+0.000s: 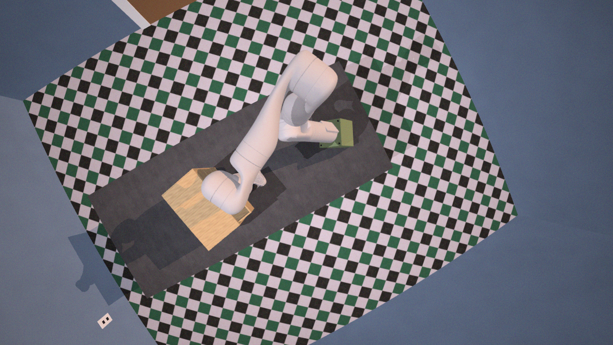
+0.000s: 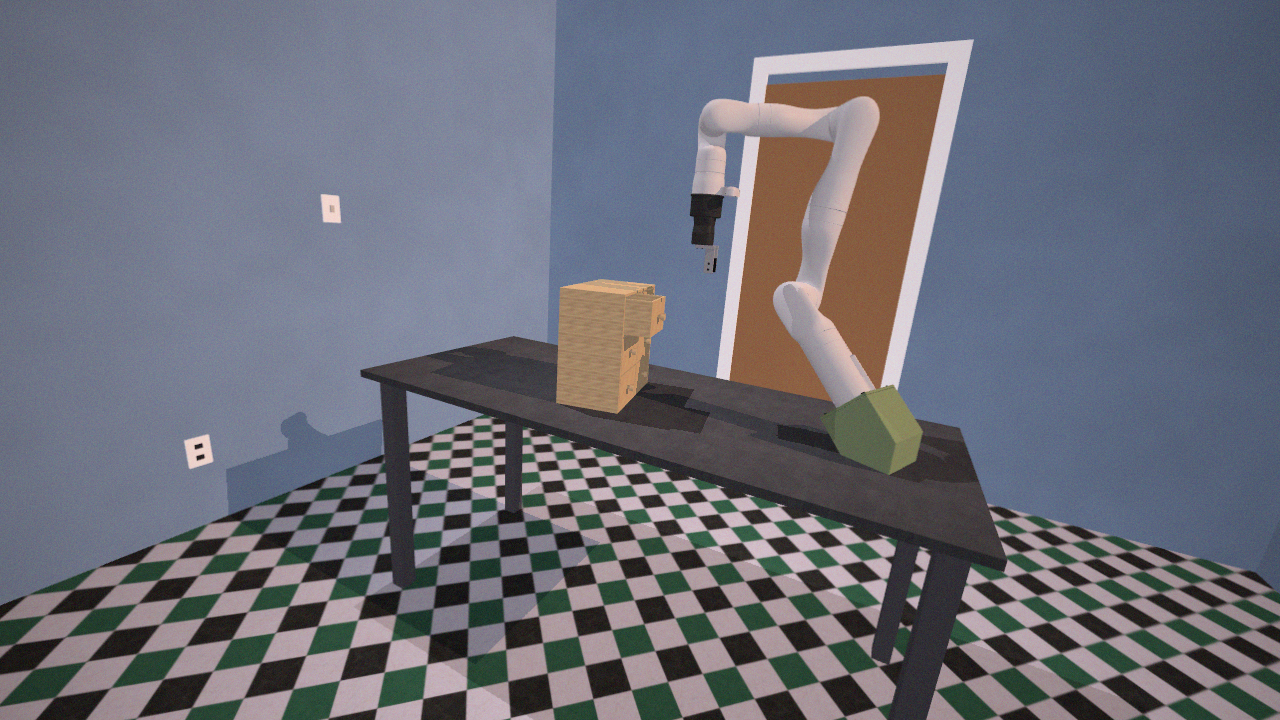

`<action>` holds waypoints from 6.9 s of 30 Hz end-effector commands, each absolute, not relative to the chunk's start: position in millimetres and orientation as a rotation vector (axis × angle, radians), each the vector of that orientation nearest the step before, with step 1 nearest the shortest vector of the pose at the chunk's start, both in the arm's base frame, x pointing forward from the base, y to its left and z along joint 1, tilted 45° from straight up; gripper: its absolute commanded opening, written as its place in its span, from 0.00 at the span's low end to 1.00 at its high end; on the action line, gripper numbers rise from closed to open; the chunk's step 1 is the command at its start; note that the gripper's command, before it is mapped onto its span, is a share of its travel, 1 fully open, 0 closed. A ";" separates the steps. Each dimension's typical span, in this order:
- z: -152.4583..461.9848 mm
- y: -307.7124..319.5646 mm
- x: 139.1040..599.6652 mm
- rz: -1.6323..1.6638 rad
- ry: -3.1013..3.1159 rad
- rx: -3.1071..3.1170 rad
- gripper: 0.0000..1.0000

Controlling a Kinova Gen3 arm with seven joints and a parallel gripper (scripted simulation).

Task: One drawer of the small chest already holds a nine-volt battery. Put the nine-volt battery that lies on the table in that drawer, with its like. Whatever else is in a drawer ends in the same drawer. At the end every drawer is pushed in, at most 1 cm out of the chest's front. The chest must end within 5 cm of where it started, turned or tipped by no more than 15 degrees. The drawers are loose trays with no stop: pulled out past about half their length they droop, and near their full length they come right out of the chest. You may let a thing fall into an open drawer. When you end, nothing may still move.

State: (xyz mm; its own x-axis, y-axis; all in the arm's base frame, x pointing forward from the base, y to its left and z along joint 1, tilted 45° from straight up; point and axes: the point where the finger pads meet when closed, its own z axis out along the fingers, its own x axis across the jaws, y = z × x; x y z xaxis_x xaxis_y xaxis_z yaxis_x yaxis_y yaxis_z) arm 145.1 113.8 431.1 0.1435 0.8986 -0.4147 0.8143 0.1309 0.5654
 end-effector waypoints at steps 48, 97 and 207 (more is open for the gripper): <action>431.4 114.0 145.0 0.145 1.669 1.680 1.00; 368.2 129.4 90.2 0.148 1.668 1.677 1.00; 340.9 97.0 214.5 0.700 1.348 1.074 0.67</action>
